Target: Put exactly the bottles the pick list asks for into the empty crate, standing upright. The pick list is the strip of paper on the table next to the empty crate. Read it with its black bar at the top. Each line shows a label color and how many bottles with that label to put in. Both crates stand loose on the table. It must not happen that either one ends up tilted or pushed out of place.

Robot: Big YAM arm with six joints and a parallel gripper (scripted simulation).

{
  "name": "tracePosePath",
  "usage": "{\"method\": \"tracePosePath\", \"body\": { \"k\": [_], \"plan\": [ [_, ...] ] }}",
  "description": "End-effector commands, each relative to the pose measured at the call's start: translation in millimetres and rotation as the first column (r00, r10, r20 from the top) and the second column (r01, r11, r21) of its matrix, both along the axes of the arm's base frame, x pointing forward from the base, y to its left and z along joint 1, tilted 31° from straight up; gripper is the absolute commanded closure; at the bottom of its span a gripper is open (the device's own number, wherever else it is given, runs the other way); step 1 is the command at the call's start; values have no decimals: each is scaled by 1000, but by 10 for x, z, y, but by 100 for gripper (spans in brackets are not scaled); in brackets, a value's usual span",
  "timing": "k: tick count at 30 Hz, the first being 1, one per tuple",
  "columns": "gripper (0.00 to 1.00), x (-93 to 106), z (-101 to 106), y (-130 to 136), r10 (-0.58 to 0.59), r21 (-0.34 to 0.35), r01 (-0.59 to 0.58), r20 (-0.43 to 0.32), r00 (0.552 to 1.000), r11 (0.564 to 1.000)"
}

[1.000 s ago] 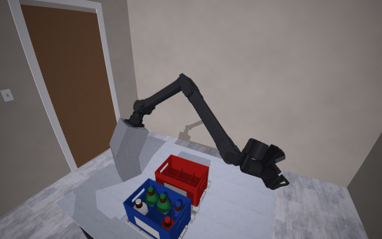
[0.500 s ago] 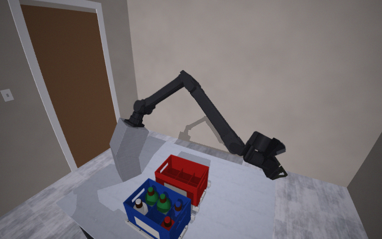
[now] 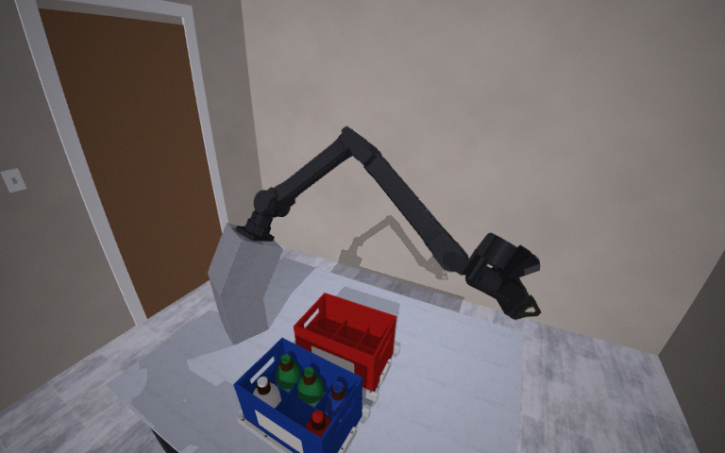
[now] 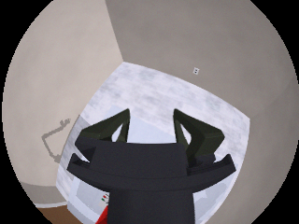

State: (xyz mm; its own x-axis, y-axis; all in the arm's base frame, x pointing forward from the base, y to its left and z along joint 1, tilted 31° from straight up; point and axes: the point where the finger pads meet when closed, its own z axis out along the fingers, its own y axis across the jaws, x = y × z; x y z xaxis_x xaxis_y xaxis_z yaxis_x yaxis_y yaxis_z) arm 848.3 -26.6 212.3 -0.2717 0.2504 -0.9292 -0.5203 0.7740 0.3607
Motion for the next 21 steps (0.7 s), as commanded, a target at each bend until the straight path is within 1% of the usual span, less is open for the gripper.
{"method": "tracePosePath", "body": {
  "k": [1,2,4,5,6,10,12,13,14,15,17,19,21],
  "plan": [
    [39,-1,509,353,48,-31,-47,38,998,998],
    [39,0,599,396,57,-38,-56,29,998,998],
    [39,0,599,396,57,-38,-56,29,998,998],
    [39,-75,376,440,51,-31,-51,-13,999,998],
    [39,-112,324,487,51,-28,-52,-25,998,998],
    [39,-181,380,664,51,-28,-52,-25,998,998],
    [39,-212,439,756,51,-28,-51,-10,999,998],
    [39,-213,446,762,51,-28,-51,-6,999,998],
    [39,-178,662,806,67,-42,-68,-11,998,997],
    [39,-186,736,850,77,-50,-78,-25,997,996],
    [39,-311,454,933,71,-43,-75,-79,994,996],
    [39,-356,477,1018,71,-43,-75,-79,994,996],
    [39,-356,477,1018,71,-43,-75,-79,994,996]
  ]
}}
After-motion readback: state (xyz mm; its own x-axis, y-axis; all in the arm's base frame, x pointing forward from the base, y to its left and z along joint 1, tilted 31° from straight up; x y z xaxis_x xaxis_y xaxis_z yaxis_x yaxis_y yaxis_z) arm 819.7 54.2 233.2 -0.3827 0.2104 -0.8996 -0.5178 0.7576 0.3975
